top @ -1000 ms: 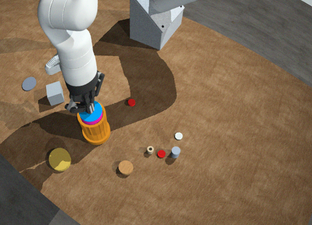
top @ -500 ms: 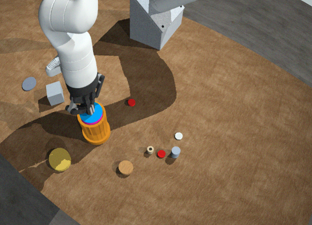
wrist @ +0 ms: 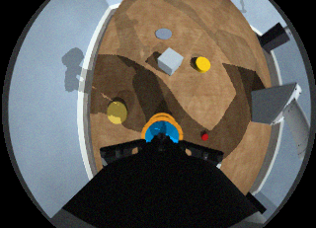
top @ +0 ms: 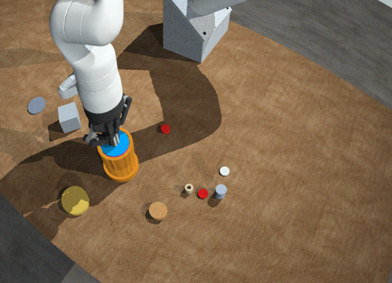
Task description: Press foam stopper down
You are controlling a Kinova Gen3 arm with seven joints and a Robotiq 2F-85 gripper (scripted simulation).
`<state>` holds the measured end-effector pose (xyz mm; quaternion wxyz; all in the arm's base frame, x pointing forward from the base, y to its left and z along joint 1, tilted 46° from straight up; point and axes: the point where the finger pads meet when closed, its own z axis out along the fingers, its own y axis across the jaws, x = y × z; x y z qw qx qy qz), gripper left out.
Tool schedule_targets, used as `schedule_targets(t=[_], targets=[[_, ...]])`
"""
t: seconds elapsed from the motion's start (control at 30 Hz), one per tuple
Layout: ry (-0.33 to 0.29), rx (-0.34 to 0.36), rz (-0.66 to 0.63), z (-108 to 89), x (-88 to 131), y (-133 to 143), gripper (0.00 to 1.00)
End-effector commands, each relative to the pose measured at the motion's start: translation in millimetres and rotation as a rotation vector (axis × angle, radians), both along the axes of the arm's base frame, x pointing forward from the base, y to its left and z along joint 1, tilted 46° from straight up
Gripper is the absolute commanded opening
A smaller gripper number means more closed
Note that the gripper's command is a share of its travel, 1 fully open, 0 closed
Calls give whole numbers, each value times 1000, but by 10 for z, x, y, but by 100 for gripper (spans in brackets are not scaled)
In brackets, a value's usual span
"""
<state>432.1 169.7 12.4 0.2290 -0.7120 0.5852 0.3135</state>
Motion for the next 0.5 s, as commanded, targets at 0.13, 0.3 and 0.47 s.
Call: schedule_targets(t=[0.13,0.3,0.47], targets=[[0,0,1,-19,-7,18,0],[0,0,1,-30,-10,29,0],[0,0,1,-37,-11,36,0]])
